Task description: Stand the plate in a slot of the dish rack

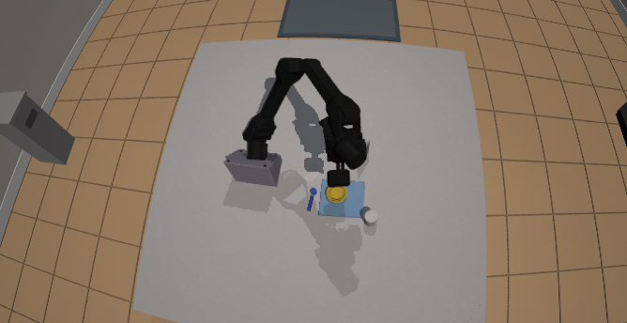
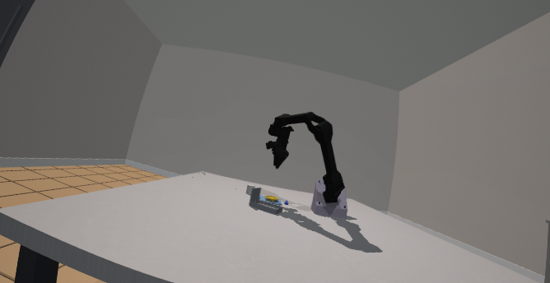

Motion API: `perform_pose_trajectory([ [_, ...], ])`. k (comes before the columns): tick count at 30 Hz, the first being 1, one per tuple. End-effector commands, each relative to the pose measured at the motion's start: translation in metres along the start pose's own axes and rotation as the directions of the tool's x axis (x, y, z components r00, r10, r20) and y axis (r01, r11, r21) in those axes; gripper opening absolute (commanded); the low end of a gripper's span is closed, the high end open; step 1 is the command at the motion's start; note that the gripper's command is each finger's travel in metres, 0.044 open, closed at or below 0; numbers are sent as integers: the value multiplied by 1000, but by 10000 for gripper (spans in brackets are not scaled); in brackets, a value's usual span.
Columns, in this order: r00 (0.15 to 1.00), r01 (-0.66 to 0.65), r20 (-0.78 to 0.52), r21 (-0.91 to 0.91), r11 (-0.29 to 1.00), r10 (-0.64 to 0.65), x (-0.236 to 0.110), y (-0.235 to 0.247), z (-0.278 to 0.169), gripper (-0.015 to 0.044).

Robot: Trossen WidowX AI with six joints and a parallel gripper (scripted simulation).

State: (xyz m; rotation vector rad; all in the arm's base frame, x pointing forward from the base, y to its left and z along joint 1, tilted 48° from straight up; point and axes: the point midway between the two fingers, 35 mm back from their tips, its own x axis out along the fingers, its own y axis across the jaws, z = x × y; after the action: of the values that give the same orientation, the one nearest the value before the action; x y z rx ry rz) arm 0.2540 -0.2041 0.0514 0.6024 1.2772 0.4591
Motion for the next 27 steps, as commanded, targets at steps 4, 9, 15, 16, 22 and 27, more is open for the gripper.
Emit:
perform_pose_trajectory([
  [4,993,-99,-48,112,989,105,3,-11,-23,400],
  [9,994,-95,-47,112,989,101,45,-10,-17,400],
  [15,993,-103,-45,110,989,108,117,4,-18,400],
  [16,993,-103,-45,110,989,108,117,3,-18,400],
  [22,993,-102,-45,110,989,108,119,3,-18,400],
  [27,993,-102,-45,110,989,108,127,3,-18,400],
])
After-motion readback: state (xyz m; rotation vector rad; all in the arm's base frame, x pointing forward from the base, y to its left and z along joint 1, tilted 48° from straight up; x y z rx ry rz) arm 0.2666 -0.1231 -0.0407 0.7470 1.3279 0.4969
